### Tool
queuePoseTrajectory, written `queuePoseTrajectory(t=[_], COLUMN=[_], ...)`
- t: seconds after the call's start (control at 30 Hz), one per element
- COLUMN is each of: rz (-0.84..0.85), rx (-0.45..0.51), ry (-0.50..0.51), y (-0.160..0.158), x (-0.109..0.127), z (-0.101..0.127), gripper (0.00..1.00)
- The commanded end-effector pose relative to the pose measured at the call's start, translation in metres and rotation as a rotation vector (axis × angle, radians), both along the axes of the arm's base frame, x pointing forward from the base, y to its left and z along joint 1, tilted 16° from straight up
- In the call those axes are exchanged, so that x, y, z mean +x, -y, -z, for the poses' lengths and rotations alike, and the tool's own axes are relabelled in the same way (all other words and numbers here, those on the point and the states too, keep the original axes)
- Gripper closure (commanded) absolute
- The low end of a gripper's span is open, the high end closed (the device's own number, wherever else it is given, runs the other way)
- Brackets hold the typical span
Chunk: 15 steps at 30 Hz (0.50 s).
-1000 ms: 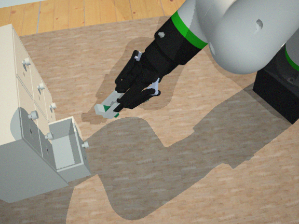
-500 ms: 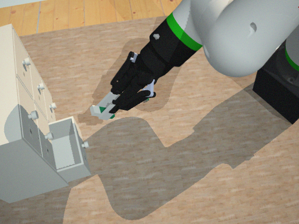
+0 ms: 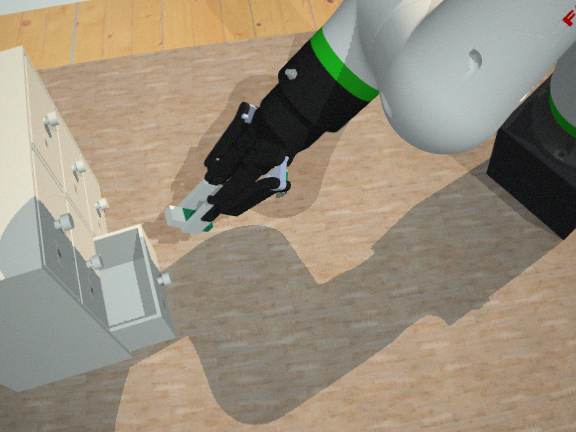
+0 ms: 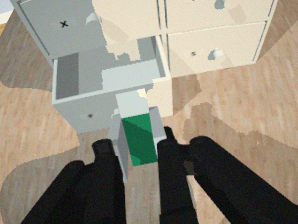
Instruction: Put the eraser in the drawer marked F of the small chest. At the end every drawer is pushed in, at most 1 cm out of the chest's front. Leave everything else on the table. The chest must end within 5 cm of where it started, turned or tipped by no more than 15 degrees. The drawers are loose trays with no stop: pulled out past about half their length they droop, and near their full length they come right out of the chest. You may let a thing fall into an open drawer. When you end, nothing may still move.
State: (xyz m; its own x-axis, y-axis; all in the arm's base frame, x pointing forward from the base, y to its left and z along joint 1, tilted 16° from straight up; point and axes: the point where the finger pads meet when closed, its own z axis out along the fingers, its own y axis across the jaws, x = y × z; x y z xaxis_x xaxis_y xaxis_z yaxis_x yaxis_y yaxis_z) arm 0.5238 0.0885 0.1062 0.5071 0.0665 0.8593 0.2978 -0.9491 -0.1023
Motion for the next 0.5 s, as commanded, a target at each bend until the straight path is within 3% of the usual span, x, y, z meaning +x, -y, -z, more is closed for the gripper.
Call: queuePoseTrajectory(t=[0.0, 0.47], rz=[0.004, 0.004], rx=[-0.001, -0.001], ry=[0.005, 0.005], y=[-0.01, -0.014], x=[0.04, 0.051], z=[-0.005, -0.008], gripper=[0.89, 0.89])
